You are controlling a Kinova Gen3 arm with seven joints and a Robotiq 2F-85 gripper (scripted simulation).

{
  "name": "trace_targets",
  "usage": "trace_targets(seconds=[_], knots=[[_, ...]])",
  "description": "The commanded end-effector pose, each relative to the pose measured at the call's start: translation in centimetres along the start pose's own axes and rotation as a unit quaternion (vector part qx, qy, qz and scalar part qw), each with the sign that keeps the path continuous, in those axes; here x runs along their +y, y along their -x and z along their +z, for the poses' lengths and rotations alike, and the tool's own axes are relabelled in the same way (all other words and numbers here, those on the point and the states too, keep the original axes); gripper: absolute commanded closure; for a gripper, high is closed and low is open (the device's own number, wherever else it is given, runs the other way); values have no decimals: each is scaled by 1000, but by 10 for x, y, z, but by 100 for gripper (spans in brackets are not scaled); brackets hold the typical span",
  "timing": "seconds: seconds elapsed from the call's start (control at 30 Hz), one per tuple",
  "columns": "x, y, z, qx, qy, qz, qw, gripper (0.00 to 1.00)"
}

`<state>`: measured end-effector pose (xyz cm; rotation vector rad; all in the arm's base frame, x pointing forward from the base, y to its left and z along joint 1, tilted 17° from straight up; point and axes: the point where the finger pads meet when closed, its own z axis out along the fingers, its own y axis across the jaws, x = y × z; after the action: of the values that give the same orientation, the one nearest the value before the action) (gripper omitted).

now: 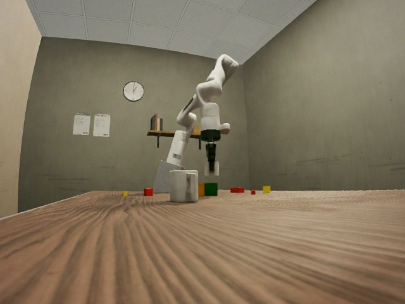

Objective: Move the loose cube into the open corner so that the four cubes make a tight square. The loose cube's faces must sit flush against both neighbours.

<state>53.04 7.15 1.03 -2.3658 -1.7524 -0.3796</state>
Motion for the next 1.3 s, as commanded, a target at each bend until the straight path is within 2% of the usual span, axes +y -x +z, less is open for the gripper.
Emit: trace_targets(seconds=[0.0,1.27], knots=[[1,-1,-3,0,0,0,1000,90],[5,-3,-3,0,0,2,1000,90]])
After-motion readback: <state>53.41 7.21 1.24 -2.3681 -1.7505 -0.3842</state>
